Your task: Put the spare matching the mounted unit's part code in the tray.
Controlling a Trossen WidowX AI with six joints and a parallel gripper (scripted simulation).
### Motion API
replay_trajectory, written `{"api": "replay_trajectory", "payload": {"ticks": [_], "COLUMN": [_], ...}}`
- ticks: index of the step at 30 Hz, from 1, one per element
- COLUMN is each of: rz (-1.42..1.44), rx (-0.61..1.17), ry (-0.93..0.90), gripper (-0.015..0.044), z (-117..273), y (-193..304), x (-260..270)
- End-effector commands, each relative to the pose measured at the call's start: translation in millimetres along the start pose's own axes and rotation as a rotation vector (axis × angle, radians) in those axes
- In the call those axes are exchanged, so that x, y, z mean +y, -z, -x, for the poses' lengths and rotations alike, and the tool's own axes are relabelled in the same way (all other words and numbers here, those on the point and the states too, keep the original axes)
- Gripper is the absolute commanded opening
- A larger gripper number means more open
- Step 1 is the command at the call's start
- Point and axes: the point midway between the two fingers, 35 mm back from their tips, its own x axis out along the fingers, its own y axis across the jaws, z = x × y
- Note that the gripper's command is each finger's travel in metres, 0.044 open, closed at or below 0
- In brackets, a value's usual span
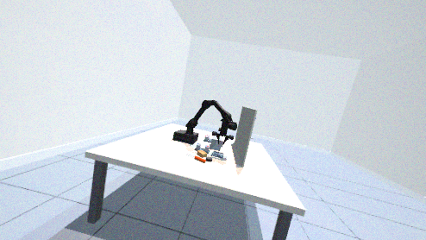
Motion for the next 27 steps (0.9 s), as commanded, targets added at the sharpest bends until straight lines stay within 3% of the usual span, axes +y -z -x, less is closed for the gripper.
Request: {"api": "replay_trajectory", "payload": {"ticks": [1, 27], "rz": [0.0, 0.0], "rx": [-0.001, -0.001], "ry": [-0.002, -0.002], "gripper": [0.0, 0.0], "z": [-4.6, -30.1], "y": [-0.5, -1.5], "x": [0.6, 1.9]}}
